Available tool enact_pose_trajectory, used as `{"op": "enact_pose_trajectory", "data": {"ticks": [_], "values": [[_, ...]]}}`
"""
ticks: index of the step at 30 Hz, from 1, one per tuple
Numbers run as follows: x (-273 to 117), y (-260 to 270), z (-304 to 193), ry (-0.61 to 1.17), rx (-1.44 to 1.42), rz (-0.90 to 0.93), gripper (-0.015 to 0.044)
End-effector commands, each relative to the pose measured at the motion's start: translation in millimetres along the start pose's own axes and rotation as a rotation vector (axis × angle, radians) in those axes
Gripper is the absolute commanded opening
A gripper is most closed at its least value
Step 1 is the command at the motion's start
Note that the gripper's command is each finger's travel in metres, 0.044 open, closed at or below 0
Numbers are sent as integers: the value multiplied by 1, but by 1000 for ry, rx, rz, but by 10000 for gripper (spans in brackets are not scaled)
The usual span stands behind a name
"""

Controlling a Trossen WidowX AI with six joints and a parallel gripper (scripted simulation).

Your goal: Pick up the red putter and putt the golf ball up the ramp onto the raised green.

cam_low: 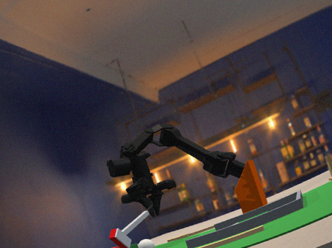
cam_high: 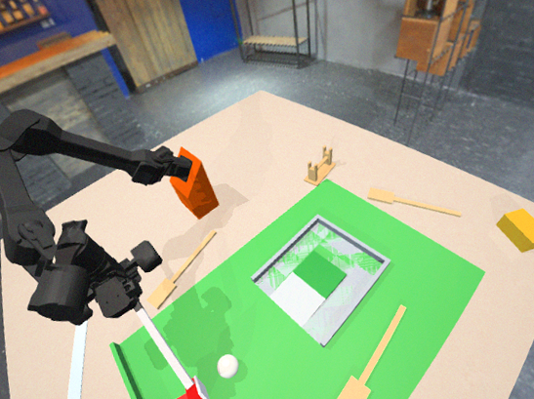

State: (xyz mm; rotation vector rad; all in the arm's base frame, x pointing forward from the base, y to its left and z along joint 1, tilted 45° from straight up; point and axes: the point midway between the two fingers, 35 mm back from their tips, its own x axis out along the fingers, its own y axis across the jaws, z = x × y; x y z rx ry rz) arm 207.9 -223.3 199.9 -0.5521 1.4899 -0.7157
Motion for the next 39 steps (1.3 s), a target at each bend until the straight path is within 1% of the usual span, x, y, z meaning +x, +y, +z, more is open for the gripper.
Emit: {"op": "enact_pose_trajectory", "data": {"ticks": [1, 15, 34, 36, 39], "values": [[6, 2, 1, -4, -7, 6, 0], [27, 2, 0, -4, -7, 4, 0], [27, -2, -2, 5, -4, 1, 0], [27, 8, 0, 5, -3, 5, 0], [28, 50, 4, 3, -4, 16, 0]]}}
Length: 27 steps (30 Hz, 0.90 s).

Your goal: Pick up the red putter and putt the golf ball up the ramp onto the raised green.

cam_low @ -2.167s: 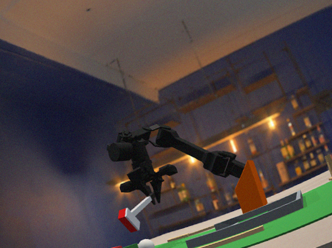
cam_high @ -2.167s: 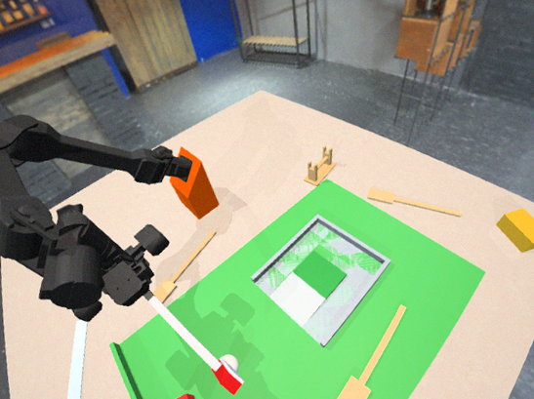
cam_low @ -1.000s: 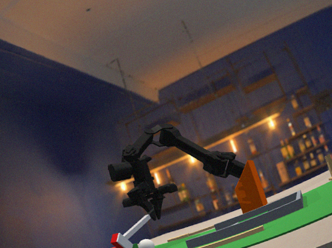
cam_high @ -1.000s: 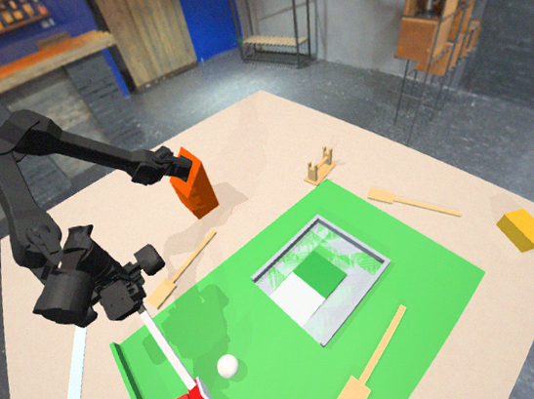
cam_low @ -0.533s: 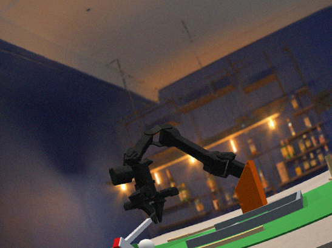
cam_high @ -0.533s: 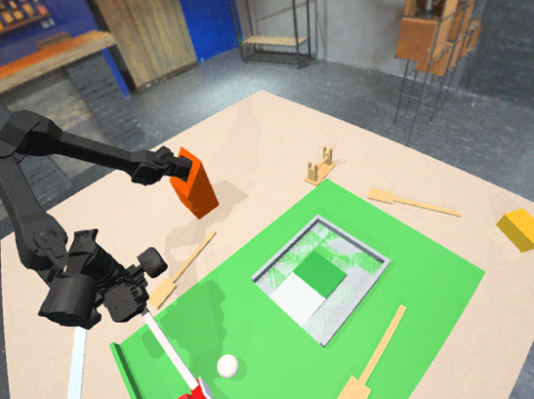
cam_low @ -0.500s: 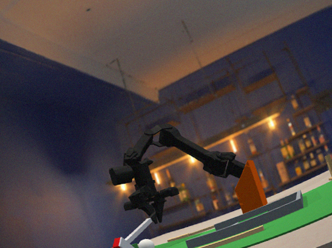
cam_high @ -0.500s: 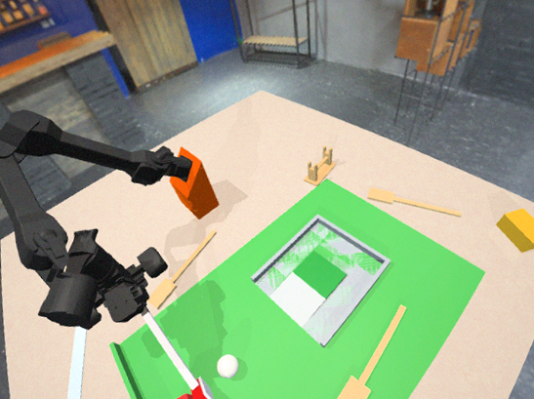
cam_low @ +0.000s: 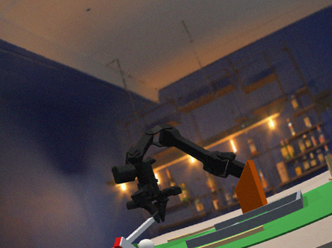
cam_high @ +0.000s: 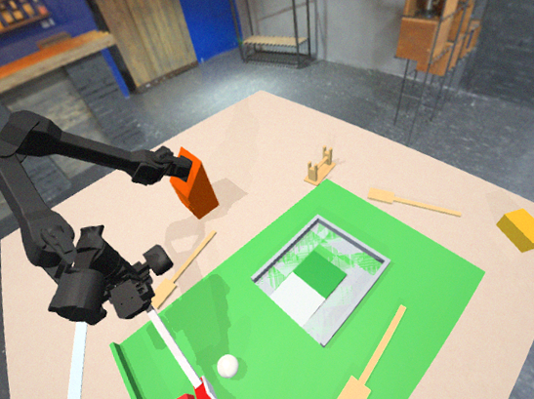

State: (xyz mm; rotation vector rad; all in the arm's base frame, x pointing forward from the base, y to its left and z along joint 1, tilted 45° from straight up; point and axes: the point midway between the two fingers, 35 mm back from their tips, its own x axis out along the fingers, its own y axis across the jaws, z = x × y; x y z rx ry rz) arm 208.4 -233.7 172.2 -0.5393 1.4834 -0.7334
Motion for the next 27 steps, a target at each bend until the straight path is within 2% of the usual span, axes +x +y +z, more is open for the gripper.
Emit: {"op": "enact_pose_trajectory", "data": {"ticks": [1, 6, 12, 23, 27], "values": [[2, 52, 2, 0, -24, 21, 0], [1, 98, -5, -5, -29, 15, 0], [-7, 99, -4, -5, -29, 17, 0], [-58, 98, -4, -4, -30, 18, 0], [-50, 101, -5, 4, -42, 24, 0]]}}
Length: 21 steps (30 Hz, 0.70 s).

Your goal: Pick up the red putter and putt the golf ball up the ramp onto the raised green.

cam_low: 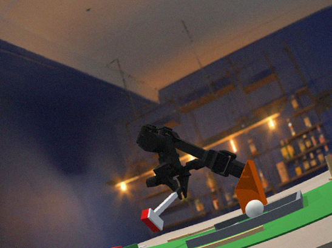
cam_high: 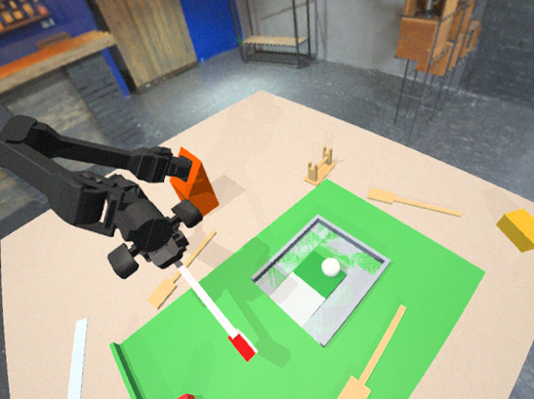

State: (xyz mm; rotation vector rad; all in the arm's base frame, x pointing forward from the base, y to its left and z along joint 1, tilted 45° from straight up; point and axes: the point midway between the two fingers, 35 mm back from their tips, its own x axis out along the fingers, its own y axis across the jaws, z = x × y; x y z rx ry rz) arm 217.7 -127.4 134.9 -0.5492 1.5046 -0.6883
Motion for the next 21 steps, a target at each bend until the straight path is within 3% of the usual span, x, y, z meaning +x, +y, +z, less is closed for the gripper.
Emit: {"op": "enact_pose_trajectory", "data": {"ticks": [1, 21], "values": [[1, 0, 0, 3, -5, 0, 0], [1, 0, 0, 3, -5, 0, 0]]}}
